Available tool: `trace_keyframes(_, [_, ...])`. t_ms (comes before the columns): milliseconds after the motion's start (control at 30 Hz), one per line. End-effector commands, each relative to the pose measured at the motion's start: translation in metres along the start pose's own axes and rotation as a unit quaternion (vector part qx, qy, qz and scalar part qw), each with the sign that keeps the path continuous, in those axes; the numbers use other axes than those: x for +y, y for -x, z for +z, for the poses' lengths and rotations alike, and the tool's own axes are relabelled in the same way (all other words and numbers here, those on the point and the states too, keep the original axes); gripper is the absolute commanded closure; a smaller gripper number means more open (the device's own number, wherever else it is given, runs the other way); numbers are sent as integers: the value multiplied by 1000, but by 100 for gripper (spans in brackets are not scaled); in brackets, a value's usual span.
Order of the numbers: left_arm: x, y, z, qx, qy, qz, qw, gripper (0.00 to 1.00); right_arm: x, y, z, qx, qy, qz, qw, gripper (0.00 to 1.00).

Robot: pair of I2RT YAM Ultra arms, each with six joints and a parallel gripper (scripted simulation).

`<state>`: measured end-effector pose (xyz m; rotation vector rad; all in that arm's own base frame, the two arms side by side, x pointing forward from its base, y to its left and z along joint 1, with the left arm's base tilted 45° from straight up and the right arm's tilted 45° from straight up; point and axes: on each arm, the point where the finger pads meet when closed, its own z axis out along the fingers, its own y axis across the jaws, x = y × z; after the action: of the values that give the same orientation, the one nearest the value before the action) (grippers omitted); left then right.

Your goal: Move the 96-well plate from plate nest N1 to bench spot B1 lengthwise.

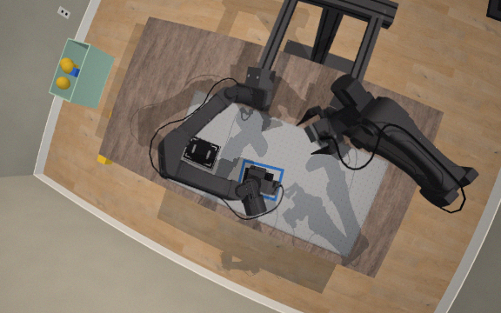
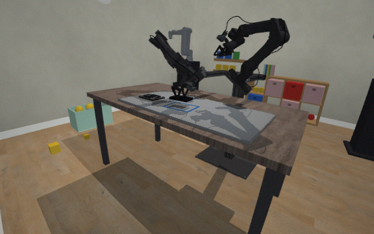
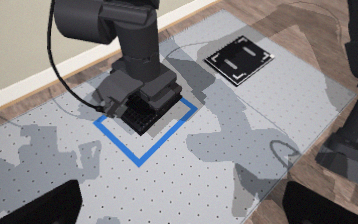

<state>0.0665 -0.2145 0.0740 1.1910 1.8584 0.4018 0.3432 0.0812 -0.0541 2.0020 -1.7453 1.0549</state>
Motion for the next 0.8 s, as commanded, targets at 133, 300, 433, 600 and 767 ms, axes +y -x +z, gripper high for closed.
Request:
trace_keyframes(133, [25,3,-26,19,53,-23,998,0,-11,7,-10,-5,-10,11,1000,21])
trace_keyframes(300, [26,5,-26,14,54,-23,998,0,-10,8,-11,-4,-5,9,1000,21])
trace_keyframes(433, [26,5,-26,14,54,-23,998,0,-18,12,-1,-11,-18,12,1000,21])
trace_keyframes(600, [26,5,-26,14,54,-23,998,0,-14,12,23,-10,-14,9,1000,21])
trace_keyframes(767, [26,5,-26,14,54,-23,998,0,-5,9,32,-2,0,3,1000,21])
